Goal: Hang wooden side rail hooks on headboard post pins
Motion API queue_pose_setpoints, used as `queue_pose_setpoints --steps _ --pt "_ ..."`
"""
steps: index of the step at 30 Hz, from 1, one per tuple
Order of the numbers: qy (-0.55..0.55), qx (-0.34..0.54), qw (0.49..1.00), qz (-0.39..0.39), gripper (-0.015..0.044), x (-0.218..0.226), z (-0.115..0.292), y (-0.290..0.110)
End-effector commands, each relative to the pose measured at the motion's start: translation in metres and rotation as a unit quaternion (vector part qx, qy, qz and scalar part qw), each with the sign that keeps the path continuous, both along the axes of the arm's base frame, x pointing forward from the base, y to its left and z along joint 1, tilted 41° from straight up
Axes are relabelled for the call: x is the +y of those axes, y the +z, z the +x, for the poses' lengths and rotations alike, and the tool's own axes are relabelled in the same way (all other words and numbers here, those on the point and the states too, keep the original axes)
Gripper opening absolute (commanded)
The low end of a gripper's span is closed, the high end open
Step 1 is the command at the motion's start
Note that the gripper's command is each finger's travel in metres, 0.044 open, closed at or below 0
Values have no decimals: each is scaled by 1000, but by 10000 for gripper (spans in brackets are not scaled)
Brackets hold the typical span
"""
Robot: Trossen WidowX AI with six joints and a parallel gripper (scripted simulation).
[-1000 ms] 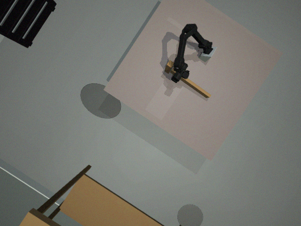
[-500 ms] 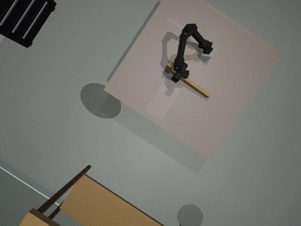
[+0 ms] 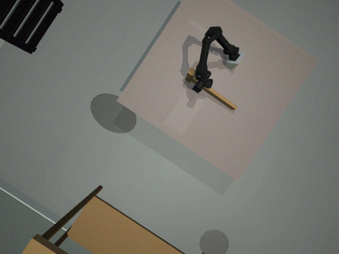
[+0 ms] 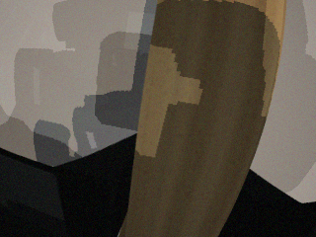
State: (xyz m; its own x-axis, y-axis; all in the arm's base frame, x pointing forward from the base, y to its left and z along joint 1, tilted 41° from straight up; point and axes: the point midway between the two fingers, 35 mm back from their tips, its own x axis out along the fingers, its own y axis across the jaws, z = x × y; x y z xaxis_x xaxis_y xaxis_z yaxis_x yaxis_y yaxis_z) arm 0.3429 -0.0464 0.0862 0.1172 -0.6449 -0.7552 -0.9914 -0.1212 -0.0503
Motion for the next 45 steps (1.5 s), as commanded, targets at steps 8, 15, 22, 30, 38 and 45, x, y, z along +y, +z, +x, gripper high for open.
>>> queue_pose_setpoints --steps 8,15,22,30,38,45 --pt "2 -1 1000 -1 0 0 0 2" --pt "2 -1 1000 -1 0 -1 1 1" --pt "2 -1 1000 -1 0 -2 1 0" --pt "2 -1 1000 -1 0 -3 1 -1" --pt "2 -1 1000 -1 0 -3 1 -2" --pt "2 -1 1000 -1 0 -4 1 -3"
